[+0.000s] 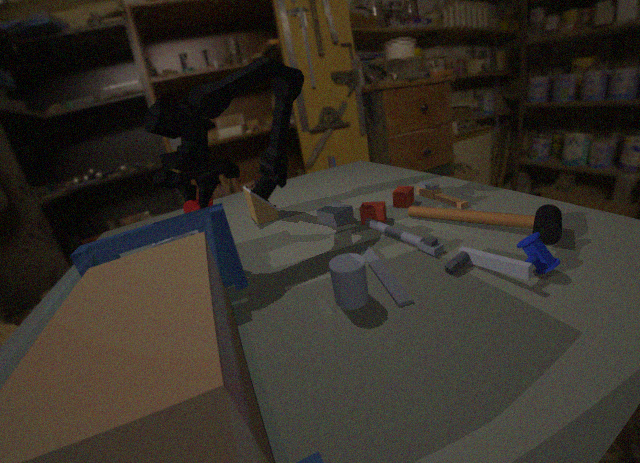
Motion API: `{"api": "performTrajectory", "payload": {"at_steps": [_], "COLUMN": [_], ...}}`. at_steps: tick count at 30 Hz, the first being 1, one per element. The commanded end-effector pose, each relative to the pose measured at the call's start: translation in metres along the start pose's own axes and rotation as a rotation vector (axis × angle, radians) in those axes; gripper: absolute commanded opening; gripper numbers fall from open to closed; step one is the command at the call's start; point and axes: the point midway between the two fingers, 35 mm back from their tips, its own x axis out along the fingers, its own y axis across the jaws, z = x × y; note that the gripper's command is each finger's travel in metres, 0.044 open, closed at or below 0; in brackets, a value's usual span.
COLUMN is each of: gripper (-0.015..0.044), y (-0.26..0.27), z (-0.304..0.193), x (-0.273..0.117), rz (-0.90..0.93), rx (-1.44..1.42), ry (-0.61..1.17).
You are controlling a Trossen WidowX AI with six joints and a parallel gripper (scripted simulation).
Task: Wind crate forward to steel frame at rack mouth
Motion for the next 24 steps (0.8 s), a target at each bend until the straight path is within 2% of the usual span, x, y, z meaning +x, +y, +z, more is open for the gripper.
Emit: {"api": "performTrajectory", "payload": {"at_steps": [1, 24], "gripper": [0.0, 0.0], "y": [-0.001, -0.009], "z": [-0.014, -0.043], "x": [-0.002, -0.016], "rz": [0.001, 0.0], "rx": [0.017, 0.018], "ry": [0.02, 0.022]}}
